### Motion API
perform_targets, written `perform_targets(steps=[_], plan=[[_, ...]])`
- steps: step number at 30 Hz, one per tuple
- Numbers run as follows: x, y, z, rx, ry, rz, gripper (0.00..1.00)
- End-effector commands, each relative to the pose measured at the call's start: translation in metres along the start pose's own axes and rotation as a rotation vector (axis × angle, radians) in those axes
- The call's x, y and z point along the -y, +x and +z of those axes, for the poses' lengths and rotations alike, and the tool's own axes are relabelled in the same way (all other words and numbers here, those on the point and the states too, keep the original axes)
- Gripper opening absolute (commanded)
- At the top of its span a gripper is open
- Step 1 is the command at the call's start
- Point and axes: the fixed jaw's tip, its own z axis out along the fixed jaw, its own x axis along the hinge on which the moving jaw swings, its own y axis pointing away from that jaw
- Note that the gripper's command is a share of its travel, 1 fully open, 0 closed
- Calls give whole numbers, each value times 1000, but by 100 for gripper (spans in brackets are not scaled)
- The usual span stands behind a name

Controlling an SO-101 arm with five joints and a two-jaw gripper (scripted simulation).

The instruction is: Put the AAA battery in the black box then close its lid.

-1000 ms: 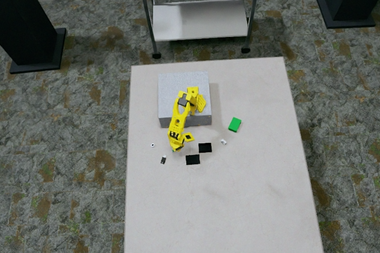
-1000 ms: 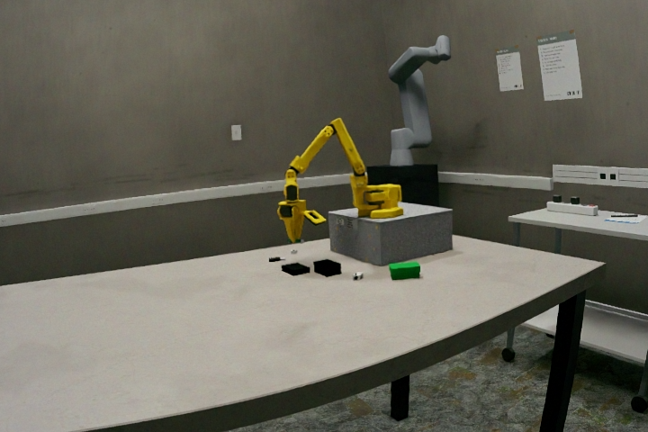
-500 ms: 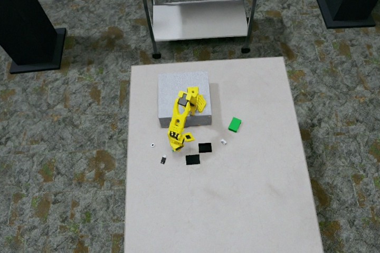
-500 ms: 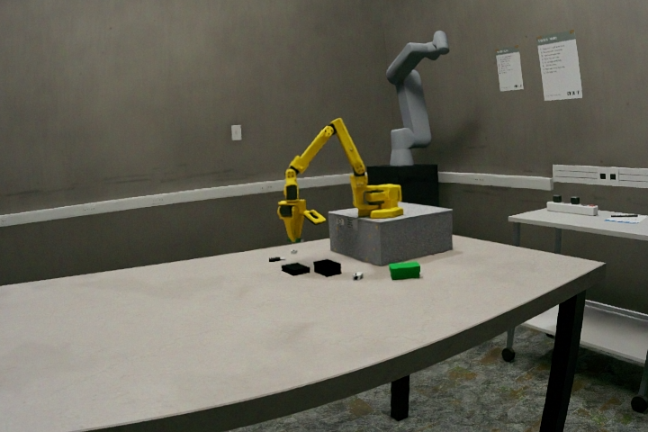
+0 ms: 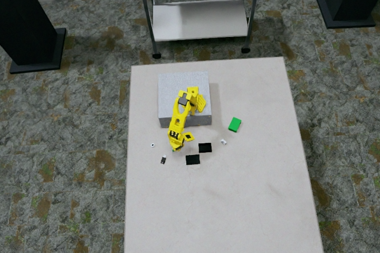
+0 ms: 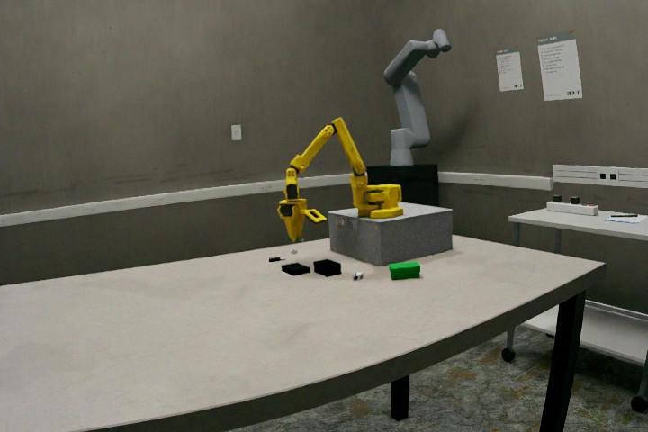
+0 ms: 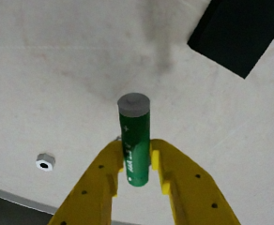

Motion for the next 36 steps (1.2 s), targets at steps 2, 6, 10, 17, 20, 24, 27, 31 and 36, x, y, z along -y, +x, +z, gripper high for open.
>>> perform_targets(steps=[2,6,10,17,20,24,27,31,36], plan=[[-1,-3,-4,4,-1,0,3],[-1,-3,-5,4,-1,0,3],[-1,-3,-5,4,-1,0,3],[-1,-3,-5,4,-1,0,3],[-1,-3,-5,4,-1,0,3],[-1,-3,-5,4,-1,0,3],[-1,-3,-5,4,-1,0,3],[-1,-4,-5,4,-1,3,3],[3,-8,-5,4,-1,21,3]])
